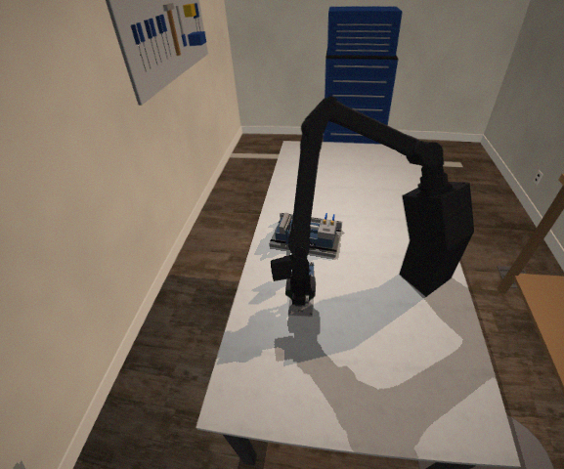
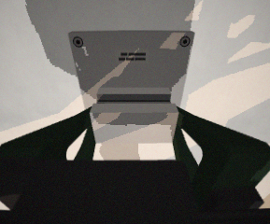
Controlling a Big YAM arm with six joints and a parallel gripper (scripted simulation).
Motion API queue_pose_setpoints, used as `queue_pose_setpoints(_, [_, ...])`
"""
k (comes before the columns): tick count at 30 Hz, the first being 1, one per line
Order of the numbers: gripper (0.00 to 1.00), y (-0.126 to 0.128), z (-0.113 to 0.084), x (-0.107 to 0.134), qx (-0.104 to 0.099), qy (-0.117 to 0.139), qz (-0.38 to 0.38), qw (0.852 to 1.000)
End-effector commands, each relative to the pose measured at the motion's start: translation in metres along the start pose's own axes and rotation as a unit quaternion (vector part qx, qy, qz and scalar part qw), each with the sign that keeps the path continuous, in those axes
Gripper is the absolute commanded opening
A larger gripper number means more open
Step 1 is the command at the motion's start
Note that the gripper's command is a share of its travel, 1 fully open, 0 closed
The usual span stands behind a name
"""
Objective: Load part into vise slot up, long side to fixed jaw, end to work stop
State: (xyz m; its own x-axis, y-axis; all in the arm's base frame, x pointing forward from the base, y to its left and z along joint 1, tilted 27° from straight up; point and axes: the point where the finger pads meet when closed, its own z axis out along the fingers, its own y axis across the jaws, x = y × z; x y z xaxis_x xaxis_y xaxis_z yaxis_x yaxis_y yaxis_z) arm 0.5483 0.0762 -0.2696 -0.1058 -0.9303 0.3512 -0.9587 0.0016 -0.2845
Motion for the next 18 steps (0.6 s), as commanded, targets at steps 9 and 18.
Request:
queue_pose_setpoints(9, [0.0,-0.0008,0.0087,-0.0006,0.001,0.0,-0.001,1.0])
queue_pose_setpoints(18, [0.0,0.0017,0.0078,-0.0012,-0.001,0.0,-0.002,1.0])
